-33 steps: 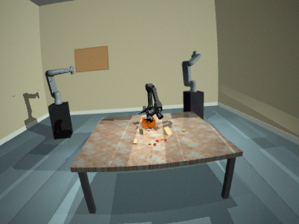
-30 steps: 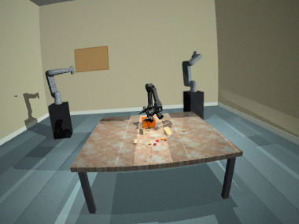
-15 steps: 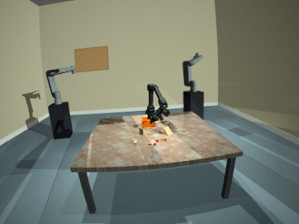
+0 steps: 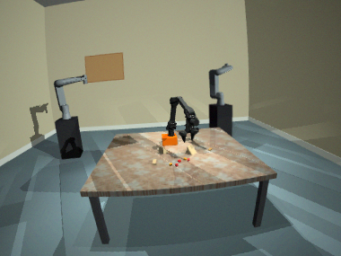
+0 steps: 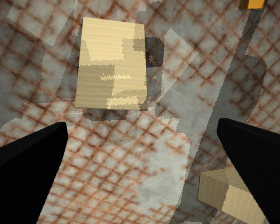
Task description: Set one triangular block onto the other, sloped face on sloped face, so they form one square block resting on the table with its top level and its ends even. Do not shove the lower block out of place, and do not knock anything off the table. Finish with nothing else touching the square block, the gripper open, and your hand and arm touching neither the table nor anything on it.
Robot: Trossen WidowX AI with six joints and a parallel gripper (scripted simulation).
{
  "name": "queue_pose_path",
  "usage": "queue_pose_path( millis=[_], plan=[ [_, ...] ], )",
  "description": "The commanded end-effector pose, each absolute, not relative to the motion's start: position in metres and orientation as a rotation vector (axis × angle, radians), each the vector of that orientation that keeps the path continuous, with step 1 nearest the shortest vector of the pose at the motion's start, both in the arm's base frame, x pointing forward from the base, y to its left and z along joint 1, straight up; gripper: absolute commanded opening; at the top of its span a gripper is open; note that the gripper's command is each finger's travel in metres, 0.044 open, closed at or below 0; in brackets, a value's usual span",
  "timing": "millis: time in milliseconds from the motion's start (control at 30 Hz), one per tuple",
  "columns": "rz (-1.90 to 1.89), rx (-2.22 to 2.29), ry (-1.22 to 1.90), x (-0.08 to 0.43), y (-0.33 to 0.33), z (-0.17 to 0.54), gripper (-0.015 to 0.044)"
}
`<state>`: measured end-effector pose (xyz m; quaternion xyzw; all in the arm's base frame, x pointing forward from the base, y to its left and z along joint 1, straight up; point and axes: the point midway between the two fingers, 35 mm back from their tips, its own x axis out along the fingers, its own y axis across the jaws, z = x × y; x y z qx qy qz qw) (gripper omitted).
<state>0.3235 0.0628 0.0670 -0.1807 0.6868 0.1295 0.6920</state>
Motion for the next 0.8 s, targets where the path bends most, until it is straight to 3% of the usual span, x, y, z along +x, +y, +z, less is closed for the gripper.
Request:
queue_pose_path(
  millis=[0,767],
  plan=[
    [0.278,-0.263,1.519,0.335,0.076,0.072,0.0440],
    [0.278,-0.263,1.519,0.338,0.078,0.047,0.0440]
  ],
)
